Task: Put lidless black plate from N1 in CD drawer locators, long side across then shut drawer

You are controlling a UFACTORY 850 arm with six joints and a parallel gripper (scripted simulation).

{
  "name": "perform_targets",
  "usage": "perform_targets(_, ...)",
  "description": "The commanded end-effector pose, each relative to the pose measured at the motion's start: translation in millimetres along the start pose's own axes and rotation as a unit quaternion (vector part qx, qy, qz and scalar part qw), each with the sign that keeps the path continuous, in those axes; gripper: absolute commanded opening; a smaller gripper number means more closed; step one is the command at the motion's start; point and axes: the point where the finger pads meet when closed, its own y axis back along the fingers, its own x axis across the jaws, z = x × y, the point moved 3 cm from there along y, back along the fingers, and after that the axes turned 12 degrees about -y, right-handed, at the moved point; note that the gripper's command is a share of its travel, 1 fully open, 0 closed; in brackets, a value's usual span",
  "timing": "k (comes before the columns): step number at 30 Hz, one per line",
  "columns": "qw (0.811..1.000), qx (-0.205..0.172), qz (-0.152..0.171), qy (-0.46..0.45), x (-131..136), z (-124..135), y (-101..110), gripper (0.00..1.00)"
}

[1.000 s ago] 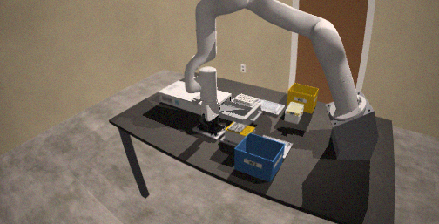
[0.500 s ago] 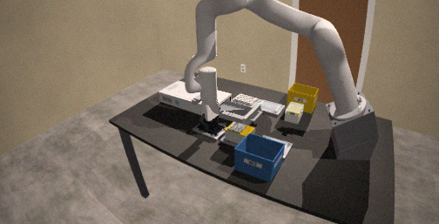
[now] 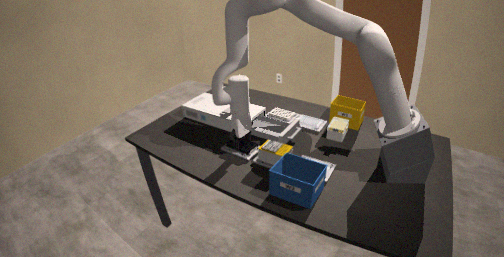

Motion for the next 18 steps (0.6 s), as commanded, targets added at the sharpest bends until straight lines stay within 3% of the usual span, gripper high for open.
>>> perform_targets(1, 1.000, 0.000, 0.000, 0.000, -0.7, -1.1, 4.3, 0.00)
perform_targets(18, 1.000, 0.001, 0.000, 0.000, -0.7, -1.1, 13.6, 0.00)
